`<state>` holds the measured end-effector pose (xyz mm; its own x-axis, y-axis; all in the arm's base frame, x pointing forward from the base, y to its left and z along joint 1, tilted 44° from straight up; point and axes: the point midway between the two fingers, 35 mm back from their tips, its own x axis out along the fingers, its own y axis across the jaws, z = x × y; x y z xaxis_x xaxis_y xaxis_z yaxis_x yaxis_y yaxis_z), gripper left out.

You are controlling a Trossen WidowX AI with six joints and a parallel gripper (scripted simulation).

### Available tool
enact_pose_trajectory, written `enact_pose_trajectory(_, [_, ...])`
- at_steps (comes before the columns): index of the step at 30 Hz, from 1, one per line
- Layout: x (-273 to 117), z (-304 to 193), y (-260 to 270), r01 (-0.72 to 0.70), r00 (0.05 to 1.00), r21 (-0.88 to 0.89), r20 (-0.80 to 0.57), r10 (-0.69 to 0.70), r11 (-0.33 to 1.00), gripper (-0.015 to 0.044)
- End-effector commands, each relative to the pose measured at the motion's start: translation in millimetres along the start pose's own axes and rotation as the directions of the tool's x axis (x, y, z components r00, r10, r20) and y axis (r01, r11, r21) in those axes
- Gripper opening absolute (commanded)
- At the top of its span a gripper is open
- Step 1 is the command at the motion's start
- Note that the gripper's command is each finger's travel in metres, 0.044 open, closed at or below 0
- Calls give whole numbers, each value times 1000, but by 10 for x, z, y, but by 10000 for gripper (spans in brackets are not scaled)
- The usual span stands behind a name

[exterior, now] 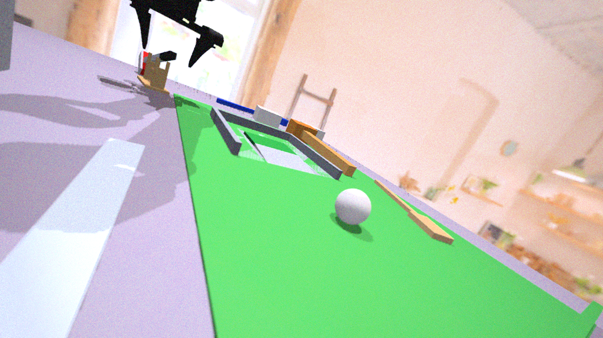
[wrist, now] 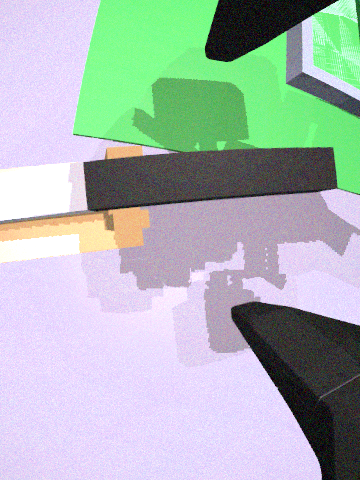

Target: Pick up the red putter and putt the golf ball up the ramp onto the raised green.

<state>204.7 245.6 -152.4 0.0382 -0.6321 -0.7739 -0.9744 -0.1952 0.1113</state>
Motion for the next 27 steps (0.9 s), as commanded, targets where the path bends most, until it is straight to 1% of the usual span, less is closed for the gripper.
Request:
enact_pose_trajectory(1, [50, -14, 0, 2, 1000, -6, -6, -2, 1000, 440])
enact_pose_trajectory(20, [282, -31, -1, 2, 1000, -5, -7, -2, 1000, 440])
enact_pose_trajectory(27, [248, -14, -3, 1, 1000, 0, 0, -1, 1000, 256])
